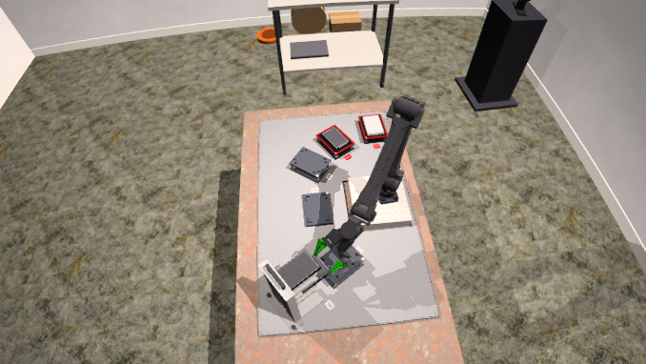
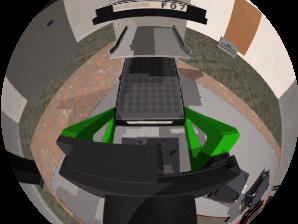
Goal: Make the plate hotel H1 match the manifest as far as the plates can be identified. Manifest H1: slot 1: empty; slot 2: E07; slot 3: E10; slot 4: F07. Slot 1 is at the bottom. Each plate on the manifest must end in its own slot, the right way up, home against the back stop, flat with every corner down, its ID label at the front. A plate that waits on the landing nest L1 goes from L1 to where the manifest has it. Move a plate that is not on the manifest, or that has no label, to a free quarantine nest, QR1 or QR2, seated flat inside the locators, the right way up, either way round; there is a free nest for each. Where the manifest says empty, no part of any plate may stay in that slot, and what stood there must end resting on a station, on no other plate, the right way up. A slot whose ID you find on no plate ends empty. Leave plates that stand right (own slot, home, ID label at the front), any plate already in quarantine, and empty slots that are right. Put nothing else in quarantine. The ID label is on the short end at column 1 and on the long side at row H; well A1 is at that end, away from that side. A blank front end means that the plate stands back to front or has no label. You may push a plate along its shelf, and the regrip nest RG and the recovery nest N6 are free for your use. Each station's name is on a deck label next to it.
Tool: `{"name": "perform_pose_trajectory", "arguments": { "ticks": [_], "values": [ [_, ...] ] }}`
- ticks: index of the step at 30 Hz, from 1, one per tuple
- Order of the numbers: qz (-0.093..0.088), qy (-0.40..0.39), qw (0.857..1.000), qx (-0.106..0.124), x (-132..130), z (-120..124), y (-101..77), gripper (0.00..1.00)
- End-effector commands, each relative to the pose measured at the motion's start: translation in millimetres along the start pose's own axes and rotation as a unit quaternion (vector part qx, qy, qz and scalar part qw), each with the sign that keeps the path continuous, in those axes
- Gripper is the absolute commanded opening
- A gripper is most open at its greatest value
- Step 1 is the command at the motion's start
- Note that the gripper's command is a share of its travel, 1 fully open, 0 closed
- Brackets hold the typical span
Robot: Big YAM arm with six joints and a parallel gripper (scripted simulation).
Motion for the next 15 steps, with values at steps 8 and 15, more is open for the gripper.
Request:
{"name": "perform_pose_trajectory", "arguments": {
  "ticks": [8, 15],
  "values": [
    [-0.01, 0.009, 0.999, -0.035, 11.1, -34.4, 17.0, 0.86],
    [-0.01, 0.009, 0.999, -0.035, 11.0, -34.4, 20.4, 0.86]
  ]
}}
Point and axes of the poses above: the point where the finger pads meet when closed, its own y axis out along the fingers, its own x axis across the jaws, z = x × y, the point moved 5 cm from there along -y, back along the fingers, and after that the axes turned 13 degrees about y, right-handed, at the moved point
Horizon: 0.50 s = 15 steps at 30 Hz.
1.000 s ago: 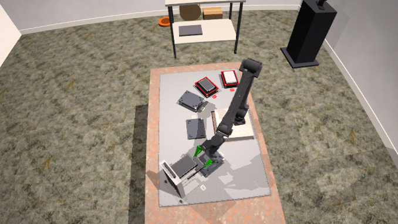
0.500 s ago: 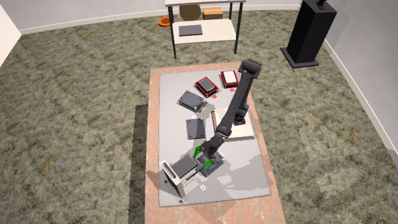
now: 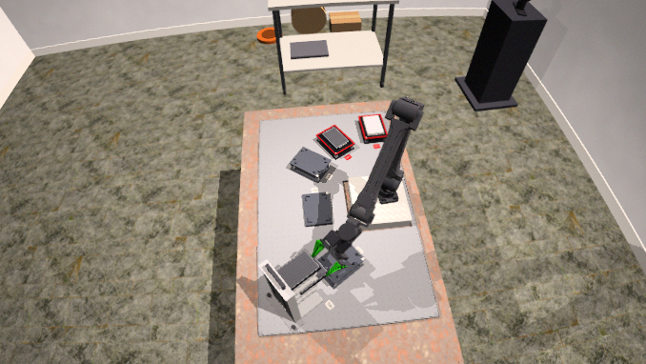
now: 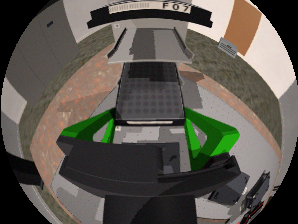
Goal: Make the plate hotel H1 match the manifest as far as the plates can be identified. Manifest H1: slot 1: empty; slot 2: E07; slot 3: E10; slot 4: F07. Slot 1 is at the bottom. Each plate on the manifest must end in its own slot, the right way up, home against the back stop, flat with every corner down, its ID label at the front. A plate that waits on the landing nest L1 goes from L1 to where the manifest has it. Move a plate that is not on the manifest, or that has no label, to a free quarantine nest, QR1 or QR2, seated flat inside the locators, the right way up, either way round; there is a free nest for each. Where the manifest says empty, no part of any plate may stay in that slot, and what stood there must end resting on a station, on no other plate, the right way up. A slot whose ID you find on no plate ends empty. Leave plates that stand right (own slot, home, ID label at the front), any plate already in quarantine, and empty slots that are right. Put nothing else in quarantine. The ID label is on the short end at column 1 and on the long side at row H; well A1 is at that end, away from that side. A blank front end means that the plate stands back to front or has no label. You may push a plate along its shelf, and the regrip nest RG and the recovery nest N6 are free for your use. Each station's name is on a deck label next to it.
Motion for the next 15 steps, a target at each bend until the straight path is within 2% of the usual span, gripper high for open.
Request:
{"name": "perform_pose_trajectory", "arguments": {
  "ticks": [1, 2, 5, 6, 8, 9, 15],
  "values": [
    [-0.009, 0.008, 0.999, -0.031, 10, -31, 12.1, 0.86],
    [-0.008, 0.006, 1.0, -0.018, 8, -18, 5.4, 0.86],
    [-0.008, 0.006, 1.0, -0.018, 8, -18, 5.4, 0.86],
    [-0.009, 0.008, 0.999, -0.031, 10, -30, 12.7, 1.0],
    [-0.009, 0.008, 0.999, -0.031, 10, -30, 12.7, 1.0],
    [-0.008, 0.006, 1.0, -0.018, 8, -17, 5.9, 1.0],
    [-0.008, 0.006, 1.0, -0.018, 8, -17, 5.9, 1.0]
  ]
}}
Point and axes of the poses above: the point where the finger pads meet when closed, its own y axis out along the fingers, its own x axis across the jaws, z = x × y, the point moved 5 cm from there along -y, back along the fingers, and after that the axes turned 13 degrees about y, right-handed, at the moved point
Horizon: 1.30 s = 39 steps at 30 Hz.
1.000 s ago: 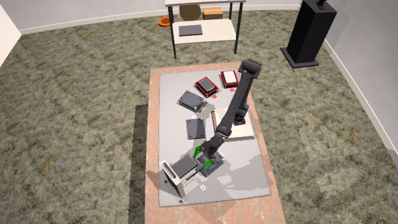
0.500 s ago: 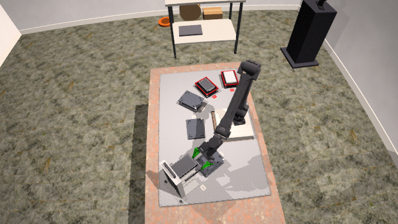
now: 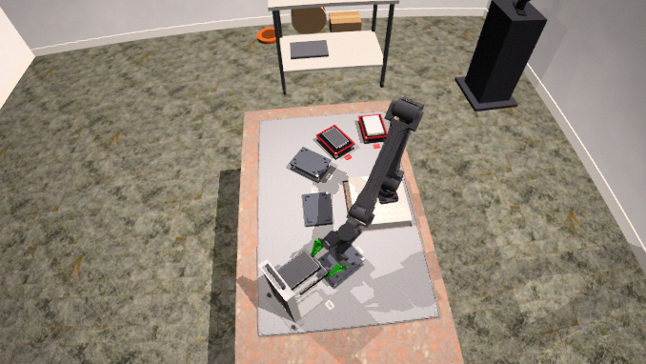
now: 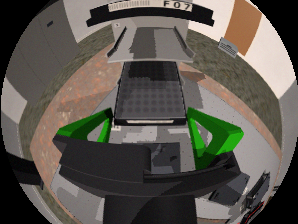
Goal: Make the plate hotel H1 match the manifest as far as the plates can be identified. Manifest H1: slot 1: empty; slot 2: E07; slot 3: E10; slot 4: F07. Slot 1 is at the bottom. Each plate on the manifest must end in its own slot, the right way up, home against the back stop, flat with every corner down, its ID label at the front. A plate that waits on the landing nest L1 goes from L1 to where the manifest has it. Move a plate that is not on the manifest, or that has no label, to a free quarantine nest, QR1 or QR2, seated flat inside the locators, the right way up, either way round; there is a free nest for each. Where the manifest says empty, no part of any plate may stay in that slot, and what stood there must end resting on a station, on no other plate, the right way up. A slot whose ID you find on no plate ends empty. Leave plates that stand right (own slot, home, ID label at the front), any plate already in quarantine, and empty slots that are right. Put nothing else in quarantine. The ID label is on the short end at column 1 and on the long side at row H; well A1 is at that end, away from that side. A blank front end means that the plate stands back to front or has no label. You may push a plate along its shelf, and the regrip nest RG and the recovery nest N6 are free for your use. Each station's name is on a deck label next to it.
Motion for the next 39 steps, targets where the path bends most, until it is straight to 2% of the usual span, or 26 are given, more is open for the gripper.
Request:
{"name": "perform_pose_trajectory", "arguments": {
  "ticks": [1, 8, 9, 10, 11, 12, 39],
  "values": [
    [-0.007, 0.006, 1.0, -0.019, 8, -18, 4.3, 1.0],
    [-0.007, 0.006, 1.0, -0.019, 8, -18, 4.3, 1.0],
    [-0.009, 0.009, 0.999, -0.032, 12, -42, -2.6, 1.0],
    [-0.01, 0.009, 0.999, -0.03, 14, -39, -4.7, 1.0],
    [-0.005, 0.004, 1.0, -0.014, 7, -18, -8.7, 1.0],
    [-0.004, 0.002, 1.0, -0.006, 5, -9, -11.7, 1.0],
    [-0.005, 0.005, 1.0, -0.005, 1, 10, -44.8, 1.0]
  ]
}}
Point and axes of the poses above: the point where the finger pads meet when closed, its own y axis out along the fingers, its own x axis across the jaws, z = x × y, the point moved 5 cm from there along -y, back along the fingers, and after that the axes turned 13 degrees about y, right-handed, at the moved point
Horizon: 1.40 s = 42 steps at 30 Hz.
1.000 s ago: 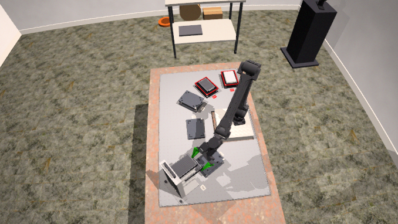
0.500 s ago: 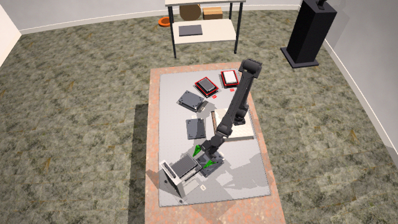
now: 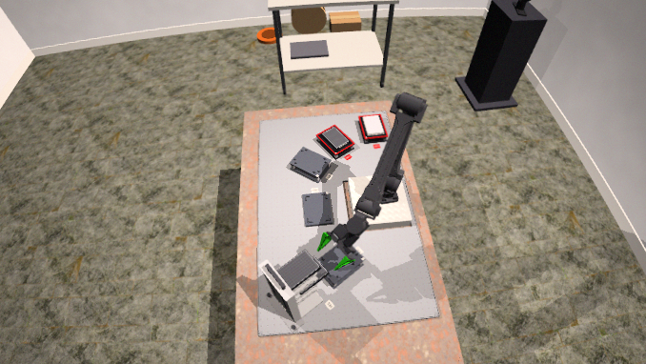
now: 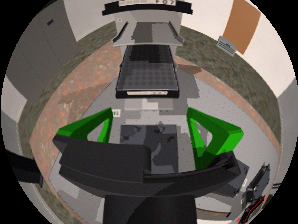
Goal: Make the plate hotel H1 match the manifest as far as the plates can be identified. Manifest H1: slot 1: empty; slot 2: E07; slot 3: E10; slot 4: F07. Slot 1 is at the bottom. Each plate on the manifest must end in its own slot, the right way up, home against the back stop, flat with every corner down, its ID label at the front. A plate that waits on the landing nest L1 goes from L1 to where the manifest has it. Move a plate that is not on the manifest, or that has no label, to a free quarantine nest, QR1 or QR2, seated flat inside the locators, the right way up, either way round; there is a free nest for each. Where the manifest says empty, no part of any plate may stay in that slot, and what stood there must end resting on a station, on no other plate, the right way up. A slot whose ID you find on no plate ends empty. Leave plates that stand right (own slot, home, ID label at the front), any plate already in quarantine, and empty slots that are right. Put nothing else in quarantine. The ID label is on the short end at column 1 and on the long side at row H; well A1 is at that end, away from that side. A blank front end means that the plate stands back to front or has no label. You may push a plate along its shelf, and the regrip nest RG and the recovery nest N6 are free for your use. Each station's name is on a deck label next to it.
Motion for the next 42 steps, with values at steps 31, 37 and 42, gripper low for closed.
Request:
{"name": "perform_pose_trajectory", "arguments": {
  "ticks": [31, 37, 42],
  "values": [
    [-0.013, 0.01, 1.0, -0.021, 6, 5, -40.5, 0.0],
    [-0.013, 0.01, 1.0, -0.021, 6, 5, -40.5, 0.0],
    [-0.013, 0.01, 1.0, -0.021, 6, 5, -40.5, 0.0]
  ]
}}
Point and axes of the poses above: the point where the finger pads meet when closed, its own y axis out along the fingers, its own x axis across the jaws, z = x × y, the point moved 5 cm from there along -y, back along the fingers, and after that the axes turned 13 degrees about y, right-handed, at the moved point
